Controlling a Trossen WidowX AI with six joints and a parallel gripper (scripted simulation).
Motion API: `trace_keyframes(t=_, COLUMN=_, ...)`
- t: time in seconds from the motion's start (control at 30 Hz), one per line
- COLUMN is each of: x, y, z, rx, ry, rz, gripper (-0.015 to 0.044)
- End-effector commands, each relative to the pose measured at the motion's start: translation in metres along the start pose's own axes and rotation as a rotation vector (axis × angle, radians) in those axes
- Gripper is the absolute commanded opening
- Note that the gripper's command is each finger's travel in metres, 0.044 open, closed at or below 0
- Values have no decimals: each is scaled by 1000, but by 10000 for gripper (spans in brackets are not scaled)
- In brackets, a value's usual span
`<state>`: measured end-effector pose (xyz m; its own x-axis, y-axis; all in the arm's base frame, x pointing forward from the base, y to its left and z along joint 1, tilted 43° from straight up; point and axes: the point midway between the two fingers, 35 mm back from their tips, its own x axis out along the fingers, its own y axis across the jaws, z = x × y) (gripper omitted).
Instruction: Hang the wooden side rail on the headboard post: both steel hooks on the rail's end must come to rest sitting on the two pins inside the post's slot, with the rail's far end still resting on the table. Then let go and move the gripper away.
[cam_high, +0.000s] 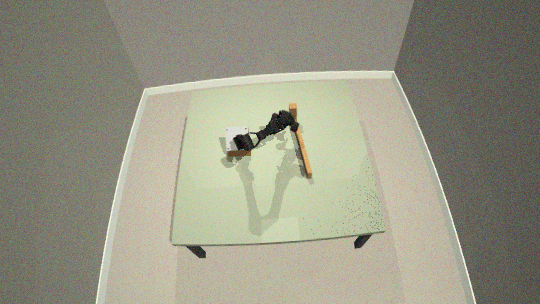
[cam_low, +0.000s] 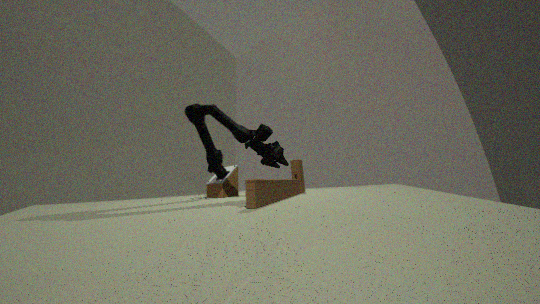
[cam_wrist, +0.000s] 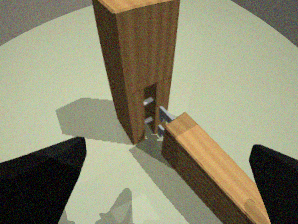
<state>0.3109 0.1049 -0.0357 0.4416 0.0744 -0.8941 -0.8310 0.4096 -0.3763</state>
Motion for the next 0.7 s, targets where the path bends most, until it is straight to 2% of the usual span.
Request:
trace_keyframes(t=0.0, x=0, y=0, z=1, rx=-7, ry=-6, rz=1, gripper=440)
trace_keyframes(t=0.1, x=1, y=-1, z=2, rx=41, ry=10, rz=5, gripper=440)
trace_keyframes(t=0.37, x=17, y=-16, z=8, rx=599, ry=219, rz=-10, gripper=440)
trace_keyframes(t=0.67, x=25, y=-31, z=14, rx=1197, ry=436, rz=-195, gripper=440)
